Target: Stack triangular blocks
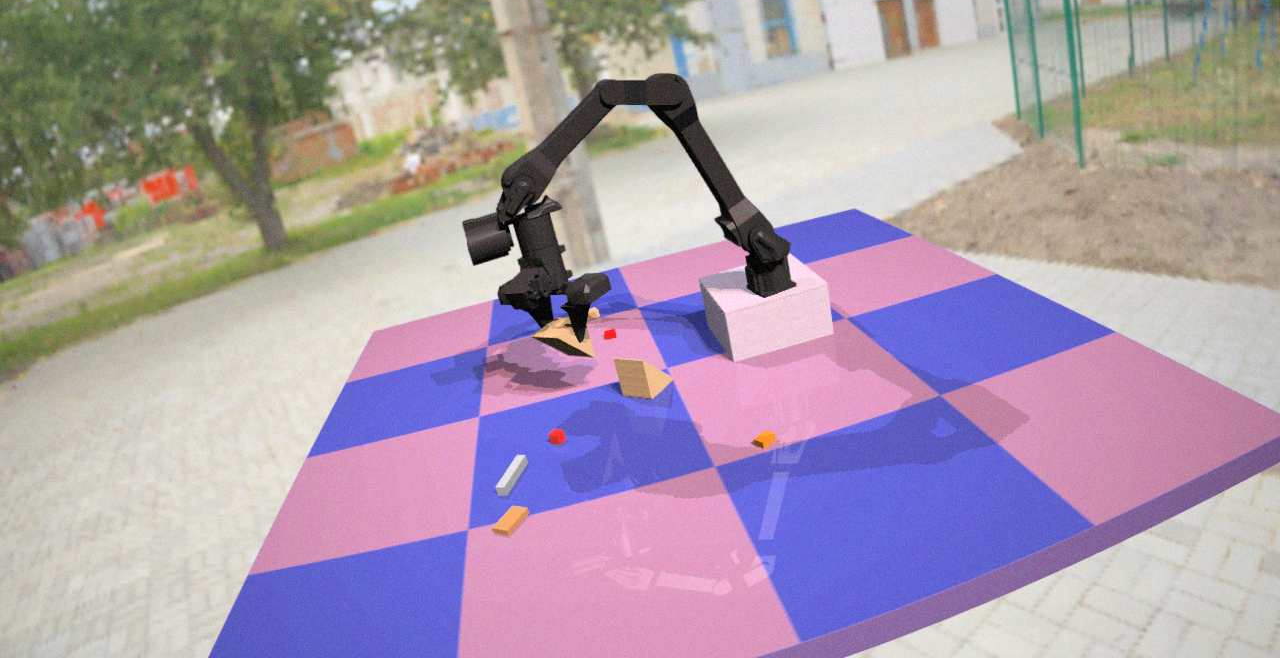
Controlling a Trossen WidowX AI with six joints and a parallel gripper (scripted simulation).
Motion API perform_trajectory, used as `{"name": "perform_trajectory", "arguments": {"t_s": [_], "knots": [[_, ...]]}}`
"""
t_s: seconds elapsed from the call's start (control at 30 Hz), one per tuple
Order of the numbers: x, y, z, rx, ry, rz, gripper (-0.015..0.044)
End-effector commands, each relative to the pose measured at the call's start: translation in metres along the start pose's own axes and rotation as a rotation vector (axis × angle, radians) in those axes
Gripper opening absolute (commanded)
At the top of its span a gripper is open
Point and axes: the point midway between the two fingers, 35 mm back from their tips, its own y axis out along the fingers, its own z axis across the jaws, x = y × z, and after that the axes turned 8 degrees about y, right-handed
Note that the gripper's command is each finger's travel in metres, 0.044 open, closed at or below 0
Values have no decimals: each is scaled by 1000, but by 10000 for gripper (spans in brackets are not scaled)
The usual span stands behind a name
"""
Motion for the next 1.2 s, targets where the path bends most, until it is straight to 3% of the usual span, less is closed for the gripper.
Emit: {"name": "perform_trajectory", "arguments": {"t_s": [0.0,0.6,1.17], "knots": [[-12,-10,5,0,5,-6,0],[-82,-43,38,2,5,-1,0],[-135,-51,71,5,5,4,0]]}}
